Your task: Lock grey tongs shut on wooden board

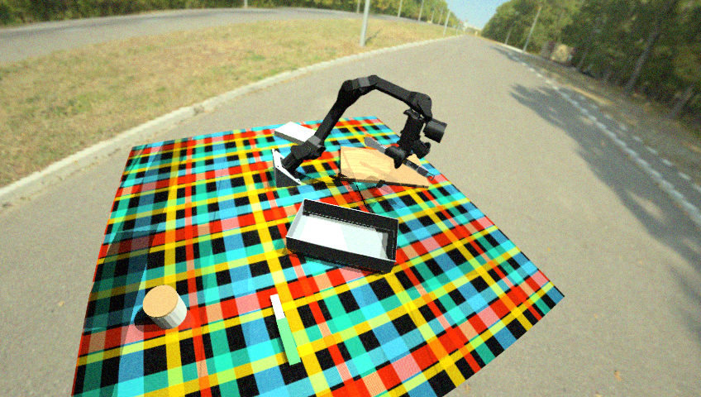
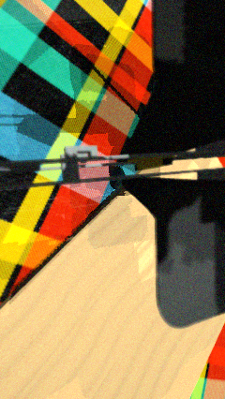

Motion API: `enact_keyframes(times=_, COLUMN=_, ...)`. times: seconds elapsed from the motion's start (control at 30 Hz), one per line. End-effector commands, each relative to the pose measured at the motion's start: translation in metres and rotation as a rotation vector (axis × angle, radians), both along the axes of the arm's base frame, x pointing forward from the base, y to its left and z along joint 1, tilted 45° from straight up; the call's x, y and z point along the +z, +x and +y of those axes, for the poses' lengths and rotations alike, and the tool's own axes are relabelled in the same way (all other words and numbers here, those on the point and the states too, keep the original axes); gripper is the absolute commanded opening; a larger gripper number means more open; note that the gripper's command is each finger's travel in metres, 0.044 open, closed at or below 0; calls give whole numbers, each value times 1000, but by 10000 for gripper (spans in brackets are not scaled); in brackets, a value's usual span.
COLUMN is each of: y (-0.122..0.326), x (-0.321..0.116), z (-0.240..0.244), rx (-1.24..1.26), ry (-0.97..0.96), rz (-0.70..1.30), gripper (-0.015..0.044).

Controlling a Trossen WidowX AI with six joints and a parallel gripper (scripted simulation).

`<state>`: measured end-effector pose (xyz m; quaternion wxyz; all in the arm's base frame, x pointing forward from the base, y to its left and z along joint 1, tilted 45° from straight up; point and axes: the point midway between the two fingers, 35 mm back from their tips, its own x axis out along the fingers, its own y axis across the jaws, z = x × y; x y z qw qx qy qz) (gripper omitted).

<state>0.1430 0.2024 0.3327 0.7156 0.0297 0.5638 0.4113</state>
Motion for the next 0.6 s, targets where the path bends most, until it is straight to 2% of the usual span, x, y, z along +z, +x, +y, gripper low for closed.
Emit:
enact_keyframes(times=0.0, y=-8, x=2, z=1, rx=133, ry=-10, rz=-116, gripper=-150)
enact_keyframes(times=0.57, y=-42, x=9, z=10, rx=731, ry=-36, rz=-599, gripper=-150)
